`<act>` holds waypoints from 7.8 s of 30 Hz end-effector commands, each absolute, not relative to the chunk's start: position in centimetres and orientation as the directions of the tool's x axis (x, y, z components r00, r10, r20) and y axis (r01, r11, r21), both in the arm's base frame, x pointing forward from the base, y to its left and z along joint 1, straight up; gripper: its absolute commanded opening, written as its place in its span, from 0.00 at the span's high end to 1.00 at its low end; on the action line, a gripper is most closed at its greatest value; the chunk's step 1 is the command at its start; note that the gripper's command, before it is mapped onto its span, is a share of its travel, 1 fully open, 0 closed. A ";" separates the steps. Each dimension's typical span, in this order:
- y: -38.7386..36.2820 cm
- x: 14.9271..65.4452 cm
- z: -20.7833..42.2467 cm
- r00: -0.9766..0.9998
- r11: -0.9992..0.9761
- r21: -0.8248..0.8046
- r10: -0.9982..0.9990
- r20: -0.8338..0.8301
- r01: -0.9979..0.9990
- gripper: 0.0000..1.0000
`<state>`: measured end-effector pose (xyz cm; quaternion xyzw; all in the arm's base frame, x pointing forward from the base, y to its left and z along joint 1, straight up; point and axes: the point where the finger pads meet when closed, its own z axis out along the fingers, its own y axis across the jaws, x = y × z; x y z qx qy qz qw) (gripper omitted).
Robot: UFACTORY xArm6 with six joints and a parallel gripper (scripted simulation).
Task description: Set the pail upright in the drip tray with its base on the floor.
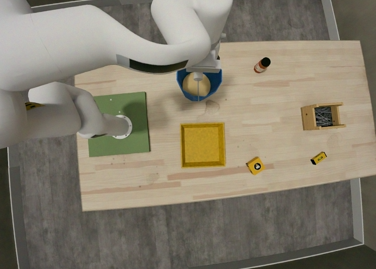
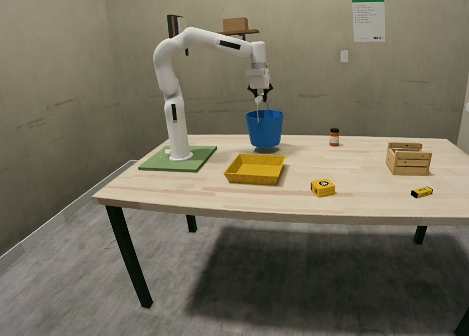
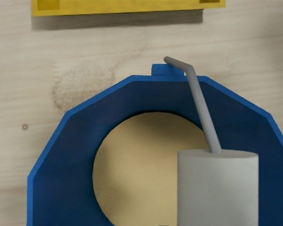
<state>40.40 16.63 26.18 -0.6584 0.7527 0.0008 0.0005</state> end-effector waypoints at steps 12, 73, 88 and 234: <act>16.7 40.5 28.7 -0.133 0.133 -0.003 -0.991 -0.004 -0.991 1.00; 16.7 40.5 31.4 -0.133 0.133 -0.003 -0.991 -0.004 -0.991 1.00; 16.7 40.5 31.4 -0.133 0.133 -0.003 -0.991 -0.004 -0.991 1.00; -6.3 40.4 31.3 -0.133 0.133 -0.004 -0.991 -0.002 -0.991 1.00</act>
